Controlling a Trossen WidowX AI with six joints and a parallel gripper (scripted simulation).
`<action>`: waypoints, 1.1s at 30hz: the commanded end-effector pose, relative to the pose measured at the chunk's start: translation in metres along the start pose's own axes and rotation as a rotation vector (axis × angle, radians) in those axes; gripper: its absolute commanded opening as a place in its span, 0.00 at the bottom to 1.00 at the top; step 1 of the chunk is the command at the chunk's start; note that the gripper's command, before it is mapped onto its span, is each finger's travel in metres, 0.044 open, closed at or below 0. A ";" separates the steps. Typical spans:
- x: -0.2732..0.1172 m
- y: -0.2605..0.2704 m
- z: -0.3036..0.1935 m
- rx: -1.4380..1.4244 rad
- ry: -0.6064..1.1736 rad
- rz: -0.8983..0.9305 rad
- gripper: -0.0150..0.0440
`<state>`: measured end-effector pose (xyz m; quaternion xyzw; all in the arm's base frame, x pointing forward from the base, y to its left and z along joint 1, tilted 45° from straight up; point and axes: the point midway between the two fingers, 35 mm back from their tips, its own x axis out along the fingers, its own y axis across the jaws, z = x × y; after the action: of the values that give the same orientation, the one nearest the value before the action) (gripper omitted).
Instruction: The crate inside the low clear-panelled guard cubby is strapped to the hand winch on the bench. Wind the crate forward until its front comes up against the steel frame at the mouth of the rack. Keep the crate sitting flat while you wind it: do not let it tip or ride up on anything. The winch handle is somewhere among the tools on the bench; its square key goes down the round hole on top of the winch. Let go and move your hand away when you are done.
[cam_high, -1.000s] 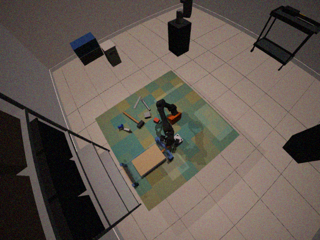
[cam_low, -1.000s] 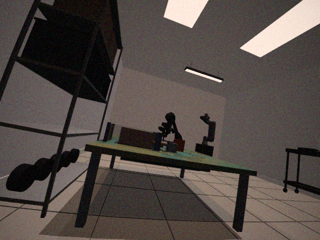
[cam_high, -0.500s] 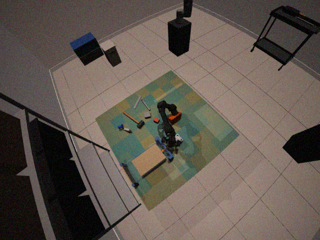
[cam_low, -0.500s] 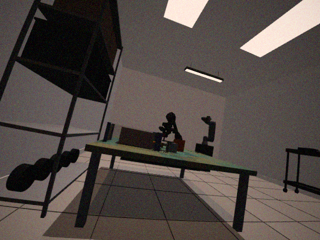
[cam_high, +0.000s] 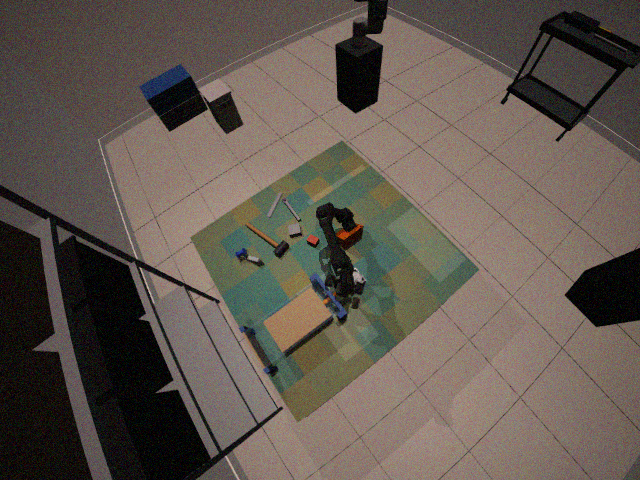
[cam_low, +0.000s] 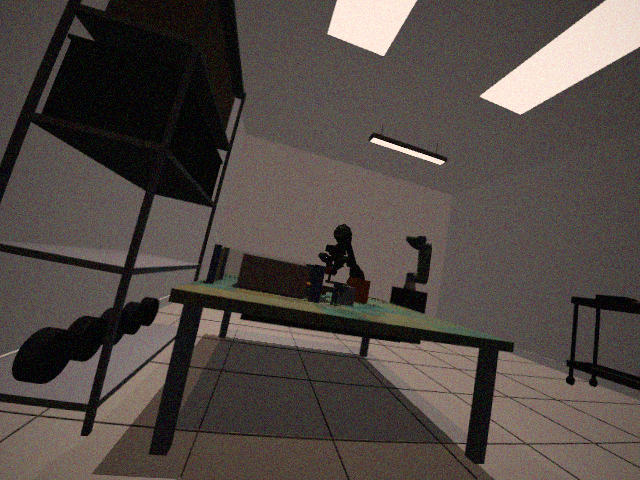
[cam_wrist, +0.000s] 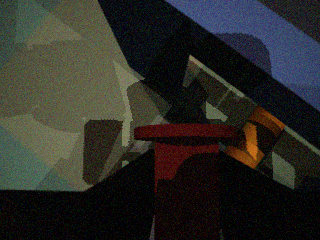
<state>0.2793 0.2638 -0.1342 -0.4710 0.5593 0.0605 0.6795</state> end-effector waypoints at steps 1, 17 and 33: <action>0.002 0.014 0.001 0.001 0.000 0.027 0.25; 0.002 0.031 0.004 0.001 0.000 0.028 0.25; 0.002 0.047 0.003 0.001 -0.001 0.029 0.25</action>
<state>0.2654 0.2846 -0.1531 -0.4693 0.5562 0.0583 0.6833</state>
